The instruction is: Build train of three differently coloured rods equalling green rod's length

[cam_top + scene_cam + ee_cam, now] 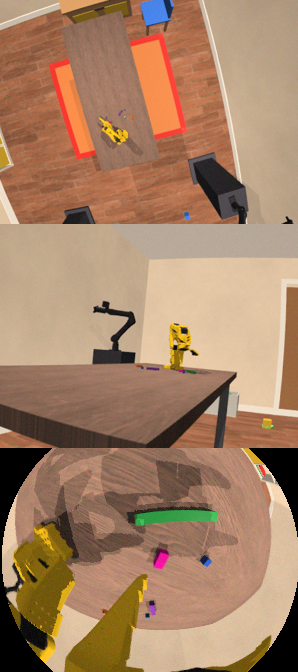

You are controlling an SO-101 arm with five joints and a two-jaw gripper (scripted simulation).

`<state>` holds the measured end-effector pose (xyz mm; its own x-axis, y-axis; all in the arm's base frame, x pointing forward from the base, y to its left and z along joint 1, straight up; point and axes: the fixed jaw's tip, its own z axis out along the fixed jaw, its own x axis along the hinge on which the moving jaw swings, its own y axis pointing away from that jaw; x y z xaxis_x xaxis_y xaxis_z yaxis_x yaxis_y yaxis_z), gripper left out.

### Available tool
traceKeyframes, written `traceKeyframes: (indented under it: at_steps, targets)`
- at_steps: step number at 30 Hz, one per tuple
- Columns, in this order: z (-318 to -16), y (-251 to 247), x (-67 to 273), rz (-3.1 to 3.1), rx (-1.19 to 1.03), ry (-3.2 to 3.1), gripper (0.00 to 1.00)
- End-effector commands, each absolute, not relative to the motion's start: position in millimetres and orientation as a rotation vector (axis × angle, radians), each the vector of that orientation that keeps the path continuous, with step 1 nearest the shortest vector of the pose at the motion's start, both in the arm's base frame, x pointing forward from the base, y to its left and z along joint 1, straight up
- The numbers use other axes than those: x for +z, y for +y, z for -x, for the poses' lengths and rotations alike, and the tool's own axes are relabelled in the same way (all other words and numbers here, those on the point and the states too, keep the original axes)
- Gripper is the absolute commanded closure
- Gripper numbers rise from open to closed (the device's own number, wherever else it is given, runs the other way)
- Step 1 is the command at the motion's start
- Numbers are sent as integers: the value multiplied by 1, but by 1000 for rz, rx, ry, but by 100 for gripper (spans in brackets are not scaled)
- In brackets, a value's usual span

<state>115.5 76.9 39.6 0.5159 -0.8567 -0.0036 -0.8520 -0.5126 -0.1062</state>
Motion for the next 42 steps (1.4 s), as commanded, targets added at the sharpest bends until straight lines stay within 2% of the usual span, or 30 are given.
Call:
traceKeyframes:
  at_steps: [1, 7, 8, 24, 25, 41, 42]
  targets:
    - [-123, 82, 50, 2589, -117, 1480, 0]
    - [-125, 83, 53, 2572, -126, 1480, 0]
    - [-118, 79, 44, 2626, -89, 1497, 0]
    - [-129, 86, 54, 2569, -149, 1431, 0]
    - [-119, 80, 44, 2625, -99, 1476, 0]
    - [-125, 83, 54, 2569, -129, 1478, 0]
    - [-118, 79, 44, 2623, -92, 1495, 0]
